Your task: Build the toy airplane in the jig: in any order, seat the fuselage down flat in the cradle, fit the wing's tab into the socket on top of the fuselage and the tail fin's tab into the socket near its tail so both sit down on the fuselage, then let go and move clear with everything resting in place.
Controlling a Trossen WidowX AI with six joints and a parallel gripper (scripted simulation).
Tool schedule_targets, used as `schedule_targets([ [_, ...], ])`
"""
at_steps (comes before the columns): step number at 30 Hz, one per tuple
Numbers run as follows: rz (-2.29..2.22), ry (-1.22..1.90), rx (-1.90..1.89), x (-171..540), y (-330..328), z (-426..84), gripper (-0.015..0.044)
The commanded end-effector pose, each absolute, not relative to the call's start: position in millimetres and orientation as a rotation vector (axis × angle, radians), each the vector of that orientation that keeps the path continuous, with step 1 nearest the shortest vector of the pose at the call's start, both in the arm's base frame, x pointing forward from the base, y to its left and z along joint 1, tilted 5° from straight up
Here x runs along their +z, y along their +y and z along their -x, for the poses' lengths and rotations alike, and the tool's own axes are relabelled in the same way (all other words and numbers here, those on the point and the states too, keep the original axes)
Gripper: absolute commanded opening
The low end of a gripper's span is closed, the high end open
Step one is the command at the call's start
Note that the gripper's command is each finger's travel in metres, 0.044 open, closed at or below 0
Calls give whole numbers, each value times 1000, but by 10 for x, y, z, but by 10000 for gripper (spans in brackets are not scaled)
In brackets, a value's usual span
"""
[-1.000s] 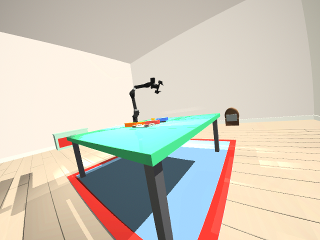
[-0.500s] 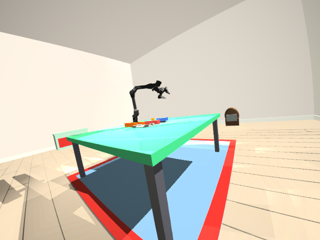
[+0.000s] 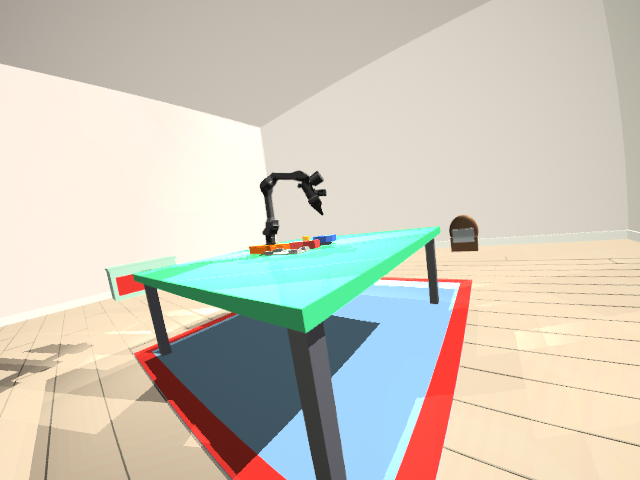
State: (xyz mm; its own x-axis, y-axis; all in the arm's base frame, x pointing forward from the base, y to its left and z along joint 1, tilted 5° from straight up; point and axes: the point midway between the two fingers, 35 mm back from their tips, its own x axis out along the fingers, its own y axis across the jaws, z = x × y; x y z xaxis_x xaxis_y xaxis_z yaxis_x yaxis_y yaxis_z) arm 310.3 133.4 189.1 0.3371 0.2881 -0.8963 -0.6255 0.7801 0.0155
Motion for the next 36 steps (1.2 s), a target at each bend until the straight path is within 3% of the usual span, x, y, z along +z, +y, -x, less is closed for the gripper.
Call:
schedule_targets([
  [1, 222, 1292, 410, 1579, 808, -2961, 440],
  [7, 33, 1527, 164, 1324, 235, -2663, 440],
  [36, 33, 1527, 164, 604, 297, -2690, 440],
])
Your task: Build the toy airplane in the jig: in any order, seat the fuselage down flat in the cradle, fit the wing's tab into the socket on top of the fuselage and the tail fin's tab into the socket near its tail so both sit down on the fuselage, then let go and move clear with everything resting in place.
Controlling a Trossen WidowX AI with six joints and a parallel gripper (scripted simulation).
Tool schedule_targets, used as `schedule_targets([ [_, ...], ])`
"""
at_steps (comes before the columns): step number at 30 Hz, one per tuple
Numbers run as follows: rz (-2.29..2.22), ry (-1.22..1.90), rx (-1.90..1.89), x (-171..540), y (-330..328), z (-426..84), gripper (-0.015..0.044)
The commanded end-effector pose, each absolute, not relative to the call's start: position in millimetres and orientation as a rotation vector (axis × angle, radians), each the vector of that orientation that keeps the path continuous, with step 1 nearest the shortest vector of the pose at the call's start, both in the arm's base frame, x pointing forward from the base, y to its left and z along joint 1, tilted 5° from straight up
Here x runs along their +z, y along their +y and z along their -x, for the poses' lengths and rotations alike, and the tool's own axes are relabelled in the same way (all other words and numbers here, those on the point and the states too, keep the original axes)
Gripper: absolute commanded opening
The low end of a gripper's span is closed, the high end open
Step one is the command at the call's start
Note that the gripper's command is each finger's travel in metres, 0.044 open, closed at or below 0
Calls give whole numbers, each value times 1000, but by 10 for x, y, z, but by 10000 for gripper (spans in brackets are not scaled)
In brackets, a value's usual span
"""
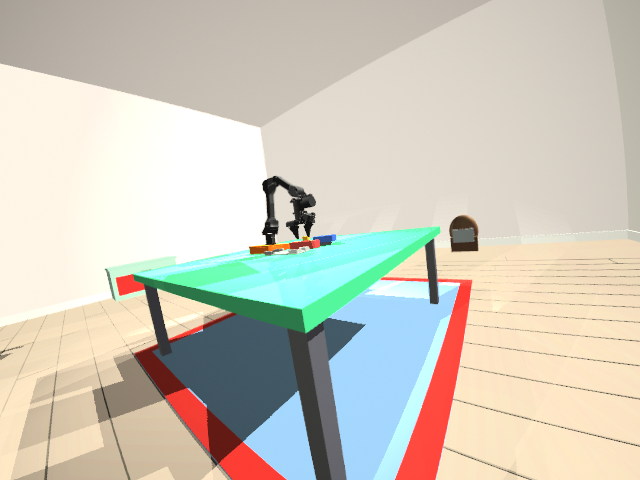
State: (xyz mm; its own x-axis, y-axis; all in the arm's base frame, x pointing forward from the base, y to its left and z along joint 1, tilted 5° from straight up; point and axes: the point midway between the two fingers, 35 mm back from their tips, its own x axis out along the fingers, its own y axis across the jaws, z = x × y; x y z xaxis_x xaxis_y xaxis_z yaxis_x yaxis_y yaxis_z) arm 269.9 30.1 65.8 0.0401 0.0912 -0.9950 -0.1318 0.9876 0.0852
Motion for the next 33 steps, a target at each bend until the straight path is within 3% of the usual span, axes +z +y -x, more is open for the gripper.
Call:
schedule_targets([
  [1, 33, 1527, 164, 588, 299, -2692, 440],
  [29, 33, 1527, 164, 163, 335, -2699, 440],
  [33, 33, 1527, 164, 163, 335, -2699, 335],
])
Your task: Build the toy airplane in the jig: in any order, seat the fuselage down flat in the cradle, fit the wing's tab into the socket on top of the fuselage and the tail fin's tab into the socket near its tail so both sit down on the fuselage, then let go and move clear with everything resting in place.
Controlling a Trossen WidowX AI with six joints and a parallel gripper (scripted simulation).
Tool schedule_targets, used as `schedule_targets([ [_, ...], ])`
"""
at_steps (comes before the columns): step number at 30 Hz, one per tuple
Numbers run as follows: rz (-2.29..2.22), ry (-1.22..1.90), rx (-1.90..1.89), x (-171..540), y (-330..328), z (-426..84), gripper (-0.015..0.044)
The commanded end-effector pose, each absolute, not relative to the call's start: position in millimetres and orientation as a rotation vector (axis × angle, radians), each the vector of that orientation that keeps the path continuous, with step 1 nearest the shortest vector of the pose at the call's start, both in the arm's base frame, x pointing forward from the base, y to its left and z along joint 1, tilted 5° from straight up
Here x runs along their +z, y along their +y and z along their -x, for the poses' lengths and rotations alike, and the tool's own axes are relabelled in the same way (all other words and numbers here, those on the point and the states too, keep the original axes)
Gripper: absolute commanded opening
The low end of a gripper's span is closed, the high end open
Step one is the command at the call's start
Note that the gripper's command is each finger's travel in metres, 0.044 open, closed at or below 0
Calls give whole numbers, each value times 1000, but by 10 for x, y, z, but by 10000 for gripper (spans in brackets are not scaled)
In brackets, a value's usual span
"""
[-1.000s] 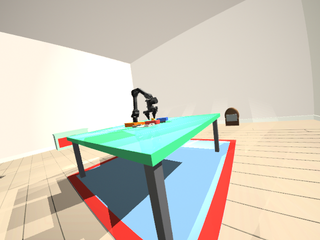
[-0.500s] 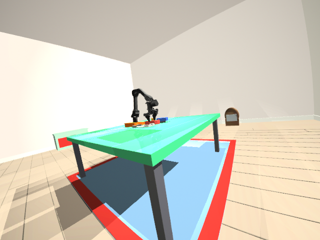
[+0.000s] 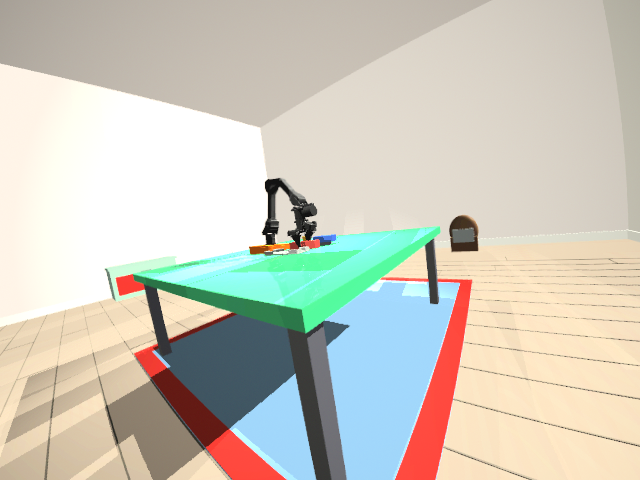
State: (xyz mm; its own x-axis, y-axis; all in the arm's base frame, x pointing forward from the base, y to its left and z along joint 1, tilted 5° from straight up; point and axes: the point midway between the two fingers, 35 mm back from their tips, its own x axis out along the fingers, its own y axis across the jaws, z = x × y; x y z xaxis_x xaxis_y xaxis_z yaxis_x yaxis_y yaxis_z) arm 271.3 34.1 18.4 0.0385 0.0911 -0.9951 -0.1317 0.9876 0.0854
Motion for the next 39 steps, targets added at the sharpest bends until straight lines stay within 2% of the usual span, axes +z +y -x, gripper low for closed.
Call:
schedule_targets([
  [1, 33, 1527, 164, 163, 335, -2699, 309],
  [5, 33, 1527, 164, 163, 335, -2699, 204],
  [12, 33, 1527, 164, 163, 335, -2699, 157],
  [18, 33, 1527, 164, 264, 328, -2722, 0],
  [39, 33, 1526, 164, 907, 274, -2762, 0],
])
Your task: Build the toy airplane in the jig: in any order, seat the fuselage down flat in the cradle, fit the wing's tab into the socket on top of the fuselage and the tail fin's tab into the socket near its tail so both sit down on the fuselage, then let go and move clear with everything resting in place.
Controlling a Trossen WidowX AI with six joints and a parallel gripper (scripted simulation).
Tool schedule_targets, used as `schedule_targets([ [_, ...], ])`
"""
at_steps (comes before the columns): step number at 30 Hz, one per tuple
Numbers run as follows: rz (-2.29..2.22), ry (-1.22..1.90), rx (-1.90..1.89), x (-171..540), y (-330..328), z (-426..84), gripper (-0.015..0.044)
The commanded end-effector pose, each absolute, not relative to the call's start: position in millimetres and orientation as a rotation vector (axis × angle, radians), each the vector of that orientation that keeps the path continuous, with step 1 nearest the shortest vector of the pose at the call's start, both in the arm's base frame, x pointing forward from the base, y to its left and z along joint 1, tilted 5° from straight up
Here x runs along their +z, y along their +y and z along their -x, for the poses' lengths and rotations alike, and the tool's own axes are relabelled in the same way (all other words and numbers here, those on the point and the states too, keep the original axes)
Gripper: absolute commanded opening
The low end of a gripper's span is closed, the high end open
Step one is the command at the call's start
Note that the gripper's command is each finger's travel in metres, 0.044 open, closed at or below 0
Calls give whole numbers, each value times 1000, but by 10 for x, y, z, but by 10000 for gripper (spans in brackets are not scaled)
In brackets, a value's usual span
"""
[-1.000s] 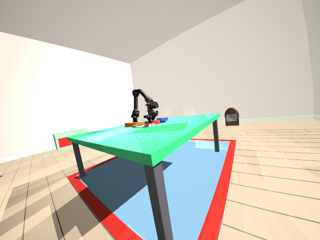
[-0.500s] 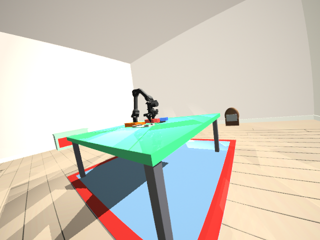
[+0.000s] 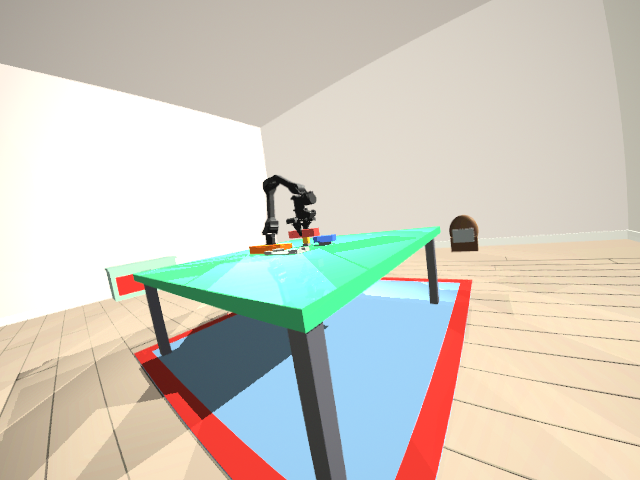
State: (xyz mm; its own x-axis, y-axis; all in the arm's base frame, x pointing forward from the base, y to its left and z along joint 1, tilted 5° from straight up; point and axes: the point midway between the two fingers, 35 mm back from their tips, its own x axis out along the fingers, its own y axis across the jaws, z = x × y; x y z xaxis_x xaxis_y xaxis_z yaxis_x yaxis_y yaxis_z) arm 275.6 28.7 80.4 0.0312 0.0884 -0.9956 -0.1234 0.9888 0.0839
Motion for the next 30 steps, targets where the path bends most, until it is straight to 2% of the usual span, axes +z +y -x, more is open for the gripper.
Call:
schedule_targets([
  [1, 33, 1526, 164, 939, 271, -2759, 0],
  [18, 34, 1527, 163, 1456, 223, -2659, 0],
  [30, 39, 1526, 164, 1297, -12, -2752, 0],
])
